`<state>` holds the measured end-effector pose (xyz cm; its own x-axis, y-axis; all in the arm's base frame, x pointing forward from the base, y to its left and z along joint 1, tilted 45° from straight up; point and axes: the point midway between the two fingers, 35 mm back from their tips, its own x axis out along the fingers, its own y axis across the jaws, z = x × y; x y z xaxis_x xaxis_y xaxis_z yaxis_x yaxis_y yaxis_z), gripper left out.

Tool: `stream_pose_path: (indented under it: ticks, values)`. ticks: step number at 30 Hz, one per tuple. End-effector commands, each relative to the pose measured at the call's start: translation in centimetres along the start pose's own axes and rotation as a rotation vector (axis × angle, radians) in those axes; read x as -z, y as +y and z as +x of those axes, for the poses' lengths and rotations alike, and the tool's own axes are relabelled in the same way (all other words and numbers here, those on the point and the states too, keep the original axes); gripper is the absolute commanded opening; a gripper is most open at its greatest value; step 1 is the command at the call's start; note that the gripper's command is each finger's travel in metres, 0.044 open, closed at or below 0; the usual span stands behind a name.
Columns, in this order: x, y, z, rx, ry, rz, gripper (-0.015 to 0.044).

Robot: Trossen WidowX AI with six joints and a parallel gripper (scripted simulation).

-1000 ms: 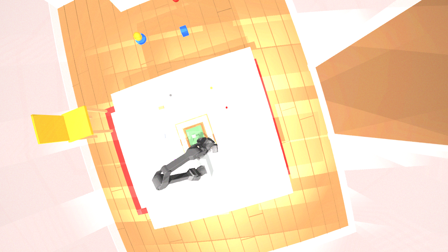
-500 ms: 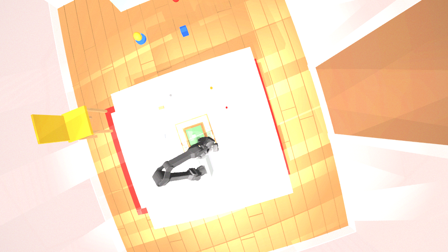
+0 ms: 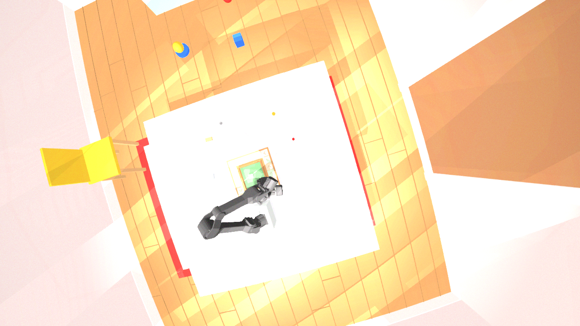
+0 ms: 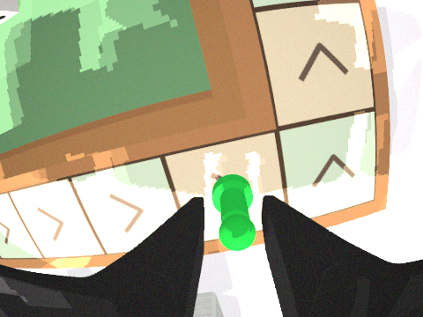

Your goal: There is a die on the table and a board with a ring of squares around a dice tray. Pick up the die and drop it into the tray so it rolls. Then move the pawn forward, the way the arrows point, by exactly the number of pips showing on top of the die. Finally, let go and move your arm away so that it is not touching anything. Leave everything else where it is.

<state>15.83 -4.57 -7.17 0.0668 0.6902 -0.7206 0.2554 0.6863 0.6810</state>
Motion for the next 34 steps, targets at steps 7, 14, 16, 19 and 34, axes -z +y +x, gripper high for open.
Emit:
stream_pose_path:
  ticks: [7, 14, 16, 19, 34]
  values:
    - [0.0, -0.1, -4.8, 0.000, -0.001, 0.005, 0.0367]
    - [-0.1, 0.1, -5.7, -0.001, -0.001, 0.000, 0.0440]
    - [-0.2, 1.3, -7.5, -0.001, -0.001, -0.043, 0.0440]
    - [0.1, 4.9, -11.5, -0.002, 0.000, -0.144, 0.0440]
    - [0.3, 5.9, -12.4, -0.001, -0.001, -0.166, 0.0440]
